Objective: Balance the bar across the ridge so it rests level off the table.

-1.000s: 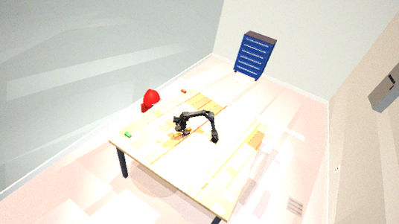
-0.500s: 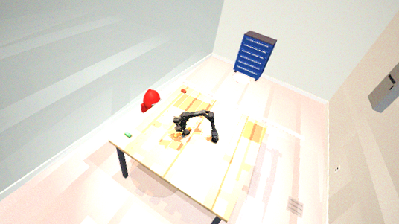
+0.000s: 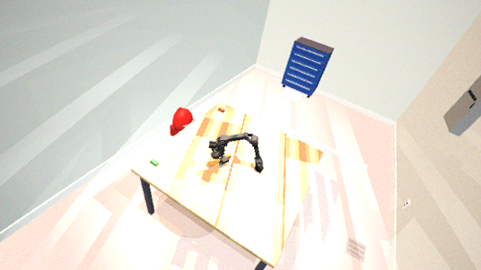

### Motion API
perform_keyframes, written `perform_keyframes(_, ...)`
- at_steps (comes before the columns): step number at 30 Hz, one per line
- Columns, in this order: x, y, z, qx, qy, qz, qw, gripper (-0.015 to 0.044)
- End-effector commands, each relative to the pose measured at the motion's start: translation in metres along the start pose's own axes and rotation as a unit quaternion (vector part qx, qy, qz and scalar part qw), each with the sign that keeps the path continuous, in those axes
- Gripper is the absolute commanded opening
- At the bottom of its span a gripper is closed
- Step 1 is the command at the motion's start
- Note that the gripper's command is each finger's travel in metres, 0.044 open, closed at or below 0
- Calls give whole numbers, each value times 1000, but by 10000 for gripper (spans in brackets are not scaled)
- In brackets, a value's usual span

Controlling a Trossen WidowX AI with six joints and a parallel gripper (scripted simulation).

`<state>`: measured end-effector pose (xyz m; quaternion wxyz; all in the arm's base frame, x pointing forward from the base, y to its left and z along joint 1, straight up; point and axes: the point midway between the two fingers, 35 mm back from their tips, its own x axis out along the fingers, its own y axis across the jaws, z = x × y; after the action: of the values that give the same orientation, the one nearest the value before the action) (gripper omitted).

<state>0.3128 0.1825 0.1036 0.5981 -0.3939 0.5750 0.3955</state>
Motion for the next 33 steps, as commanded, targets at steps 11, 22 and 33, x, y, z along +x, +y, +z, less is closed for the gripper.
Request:
perform_keyframes(11,3,0,-1,0,3,-1,1000,0)
perform_keyframes(22,3,0,-1,0,3,-1,1000,0)
perform_keyframes(33,4,0,-1,0,3,-1,1000,0)
